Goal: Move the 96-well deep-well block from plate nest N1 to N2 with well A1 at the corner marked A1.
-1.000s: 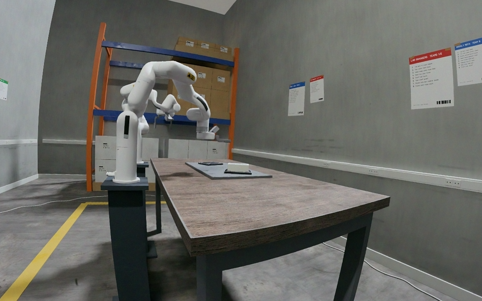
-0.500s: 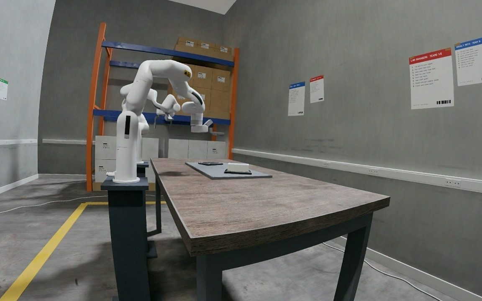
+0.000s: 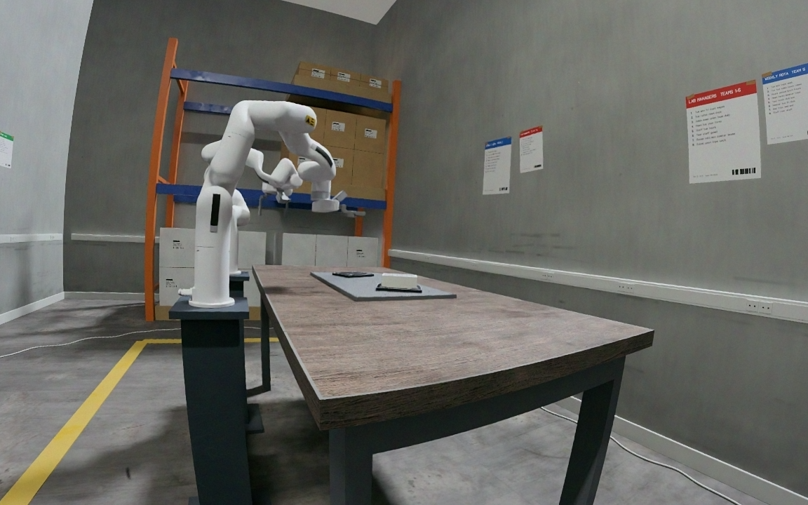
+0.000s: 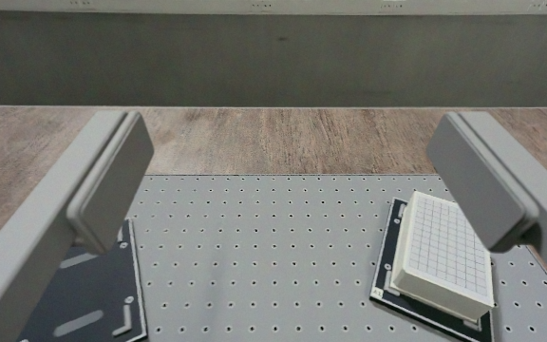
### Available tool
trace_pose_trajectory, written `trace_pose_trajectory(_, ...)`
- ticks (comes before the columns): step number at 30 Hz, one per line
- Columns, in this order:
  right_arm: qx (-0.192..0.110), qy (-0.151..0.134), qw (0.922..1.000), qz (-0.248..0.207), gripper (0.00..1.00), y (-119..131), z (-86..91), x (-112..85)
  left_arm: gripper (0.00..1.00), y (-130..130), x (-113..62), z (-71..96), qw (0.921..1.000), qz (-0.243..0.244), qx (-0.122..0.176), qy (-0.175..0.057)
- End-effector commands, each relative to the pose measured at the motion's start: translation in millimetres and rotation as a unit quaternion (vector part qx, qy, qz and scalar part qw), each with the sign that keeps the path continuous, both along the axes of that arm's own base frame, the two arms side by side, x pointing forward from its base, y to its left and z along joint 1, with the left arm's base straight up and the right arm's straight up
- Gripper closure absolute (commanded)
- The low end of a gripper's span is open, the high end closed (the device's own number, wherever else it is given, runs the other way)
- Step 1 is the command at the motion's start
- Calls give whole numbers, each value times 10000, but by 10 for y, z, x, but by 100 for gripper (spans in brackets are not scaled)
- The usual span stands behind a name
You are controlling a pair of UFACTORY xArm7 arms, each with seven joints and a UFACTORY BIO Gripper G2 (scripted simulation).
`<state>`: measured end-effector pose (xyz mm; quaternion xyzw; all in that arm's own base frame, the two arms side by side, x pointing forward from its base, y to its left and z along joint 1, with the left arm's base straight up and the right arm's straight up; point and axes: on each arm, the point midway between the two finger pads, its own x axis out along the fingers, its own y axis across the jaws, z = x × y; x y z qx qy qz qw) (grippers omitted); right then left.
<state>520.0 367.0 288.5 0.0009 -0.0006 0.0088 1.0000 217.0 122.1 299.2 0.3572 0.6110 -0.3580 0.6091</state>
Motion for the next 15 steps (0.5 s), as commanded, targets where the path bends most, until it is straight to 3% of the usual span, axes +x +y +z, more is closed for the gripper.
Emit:
trace_pose_trajectory(1, 5, -12, 10000, -11, 63, 92, 100, -45, 0, -1, 5, 9, 10000, 1, -1, -14)
trace_pose_trajectory(15, 5, -11, 10000, -11, 63, 134, 137, -70, 0, -1, 5, 9, 10000, 1, -1, -14)
